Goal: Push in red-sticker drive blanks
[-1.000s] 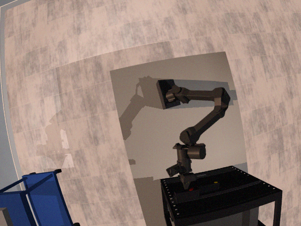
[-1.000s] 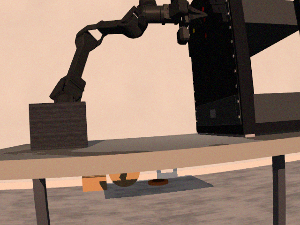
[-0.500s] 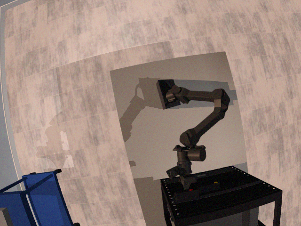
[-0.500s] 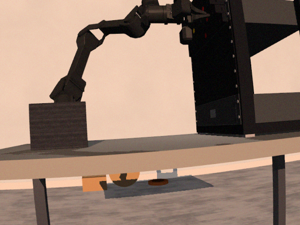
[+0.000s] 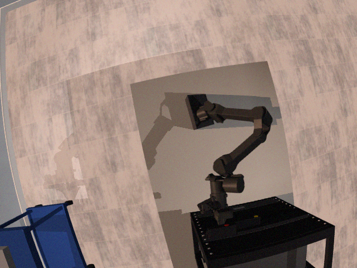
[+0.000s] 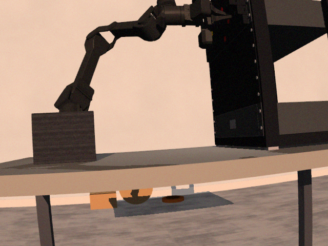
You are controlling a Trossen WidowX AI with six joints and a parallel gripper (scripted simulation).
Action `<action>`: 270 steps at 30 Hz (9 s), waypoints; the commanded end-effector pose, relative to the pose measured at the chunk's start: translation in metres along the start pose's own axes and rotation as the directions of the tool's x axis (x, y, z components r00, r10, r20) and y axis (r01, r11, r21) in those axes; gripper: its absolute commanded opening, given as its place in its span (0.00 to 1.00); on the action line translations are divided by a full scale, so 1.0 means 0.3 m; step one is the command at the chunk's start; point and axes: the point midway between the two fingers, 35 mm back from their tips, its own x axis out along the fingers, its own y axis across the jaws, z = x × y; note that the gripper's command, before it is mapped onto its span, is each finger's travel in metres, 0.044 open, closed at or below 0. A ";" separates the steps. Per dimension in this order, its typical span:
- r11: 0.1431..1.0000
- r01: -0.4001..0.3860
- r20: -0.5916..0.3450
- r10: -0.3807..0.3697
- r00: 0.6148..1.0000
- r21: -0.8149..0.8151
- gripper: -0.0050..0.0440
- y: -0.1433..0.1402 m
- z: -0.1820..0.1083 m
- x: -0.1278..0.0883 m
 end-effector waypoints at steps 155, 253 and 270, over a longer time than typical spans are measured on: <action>1.000 -0.016 0.001 0.016 1.000 -0.005 0.10 0.111 -0.016 -0.103; 1.000 -0.016 0.001 0.016 1.000 -0.005 0.10 0.112 -0.002 0.017; 1.000 -0.016 0.001 0.016 1.000 -0.005 0.10 0.110 0.001 0.027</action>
